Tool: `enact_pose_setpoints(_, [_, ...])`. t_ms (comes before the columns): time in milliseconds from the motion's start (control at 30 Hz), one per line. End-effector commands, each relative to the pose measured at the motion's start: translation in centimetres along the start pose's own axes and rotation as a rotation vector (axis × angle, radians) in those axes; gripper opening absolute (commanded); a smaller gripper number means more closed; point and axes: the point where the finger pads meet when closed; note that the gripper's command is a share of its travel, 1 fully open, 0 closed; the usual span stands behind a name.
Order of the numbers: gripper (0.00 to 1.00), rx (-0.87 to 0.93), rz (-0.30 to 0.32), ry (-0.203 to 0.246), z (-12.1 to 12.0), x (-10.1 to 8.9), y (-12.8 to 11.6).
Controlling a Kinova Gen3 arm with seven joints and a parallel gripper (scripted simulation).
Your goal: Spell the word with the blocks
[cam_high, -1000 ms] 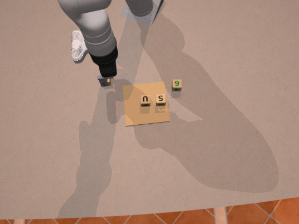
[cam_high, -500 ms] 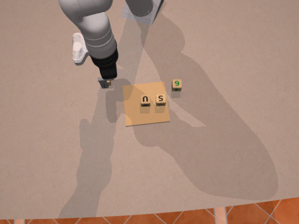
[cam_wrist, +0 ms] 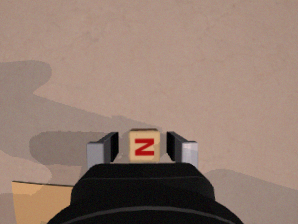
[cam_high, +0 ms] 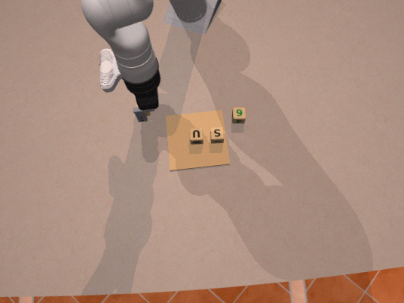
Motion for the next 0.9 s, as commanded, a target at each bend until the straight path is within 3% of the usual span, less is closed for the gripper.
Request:
enact_pose_setpoints(0, [1.00,-0.004,-0.003,-0.007,0.17,0.37,-0.16])
enact_pose_setpoints(867, [1.00,-0.004,-0.003,-0.007,0.18,1.21,-0.17])
Point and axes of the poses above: the point where the finger pads meet when closed, its own x axis out along the fingers, its own z axis across the jaws, y = z × x
